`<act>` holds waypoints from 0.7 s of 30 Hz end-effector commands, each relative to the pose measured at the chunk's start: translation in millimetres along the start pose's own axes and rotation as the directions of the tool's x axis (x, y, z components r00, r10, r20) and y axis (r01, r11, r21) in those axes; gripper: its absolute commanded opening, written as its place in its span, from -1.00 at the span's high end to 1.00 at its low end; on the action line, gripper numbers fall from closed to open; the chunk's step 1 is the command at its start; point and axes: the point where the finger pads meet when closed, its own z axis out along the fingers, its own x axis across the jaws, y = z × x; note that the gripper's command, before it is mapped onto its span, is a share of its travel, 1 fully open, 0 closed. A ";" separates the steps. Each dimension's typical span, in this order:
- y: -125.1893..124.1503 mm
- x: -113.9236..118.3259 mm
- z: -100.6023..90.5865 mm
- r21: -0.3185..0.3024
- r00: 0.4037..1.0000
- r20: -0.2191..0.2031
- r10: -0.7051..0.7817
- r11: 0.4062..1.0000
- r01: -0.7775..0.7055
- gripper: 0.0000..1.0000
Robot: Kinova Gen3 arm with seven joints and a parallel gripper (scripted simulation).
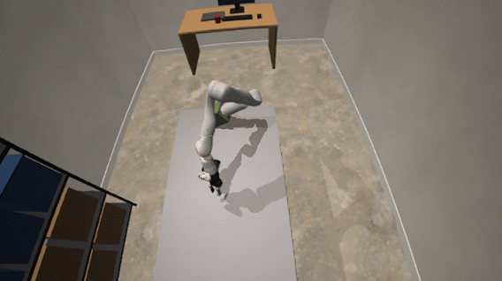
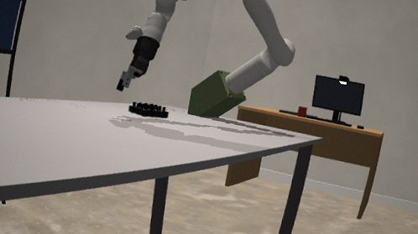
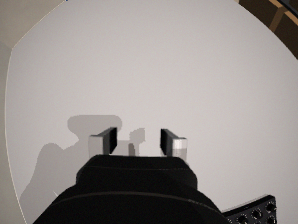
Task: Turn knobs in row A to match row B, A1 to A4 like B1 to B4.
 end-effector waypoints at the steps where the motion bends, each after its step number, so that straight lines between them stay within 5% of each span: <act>1: 0.2 1.9 -3.6 0.002 1.000 -0.003 0.000 1.000 0.000 -1.00; 21: 32.9 36.8 -14.8 -0.057 0.997 -0.062 -0.055 0.997 0.051 -1.00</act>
